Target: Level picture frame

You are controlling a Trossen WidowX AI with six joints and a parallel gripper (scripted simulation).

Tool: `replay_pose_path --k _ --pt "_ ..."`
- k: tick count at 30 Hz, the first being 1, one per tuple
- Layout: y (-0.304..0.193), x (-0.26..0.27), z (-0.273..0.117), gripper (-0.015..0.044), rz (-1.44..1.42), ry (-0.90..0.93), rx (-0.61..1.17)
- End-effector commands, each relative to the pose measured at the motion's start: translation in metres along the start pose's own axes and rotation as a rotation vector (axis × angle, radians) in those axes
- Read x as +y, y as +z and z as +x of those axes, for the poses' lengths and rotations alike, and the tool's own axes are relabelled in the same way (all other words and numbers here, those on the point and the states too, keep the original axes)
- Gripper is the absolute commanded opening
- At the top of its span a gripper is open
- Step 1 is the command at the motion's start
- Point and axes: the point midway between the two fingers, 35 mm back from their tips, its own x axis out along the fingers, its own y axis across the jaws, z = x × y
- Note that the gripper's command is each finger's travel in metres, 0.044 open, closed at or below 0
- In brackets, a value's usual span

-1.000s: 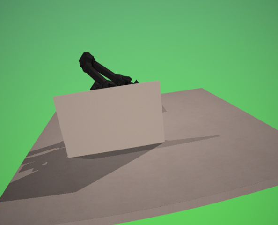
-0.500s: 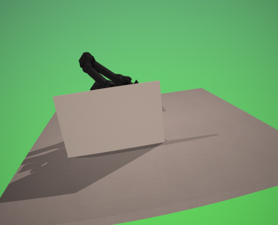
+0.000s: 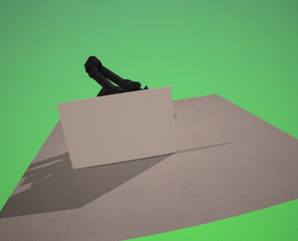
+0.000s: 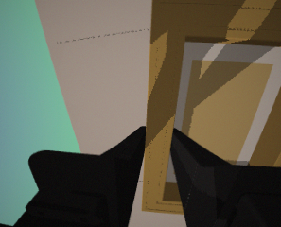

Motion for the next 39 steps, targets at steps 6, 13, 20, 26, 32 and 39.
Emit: replay_pose_path --k 6,13,20,26,32,39 --pt "-0.0003 -0.0007 0.0 0.0 -0.034 0.0 -0.003" --pt "-0.0004 -0.0007 0.0 0.0 -0.06 0.0 -0.003" --pt "-0.0005 -0.0007 0.0 0.0 -0.113 0.001 -0.004" --pt "-0.0006 -0.0007 0.0 0.0 -0.149 0.001 -0.004" --pt "-0.0006 -0.0004 0.0 0.0079 -0.135 0.002 -0.002" --pt "-0.0006 -0.0004 0.0 0.026 -0.135 0.002 -0.002"
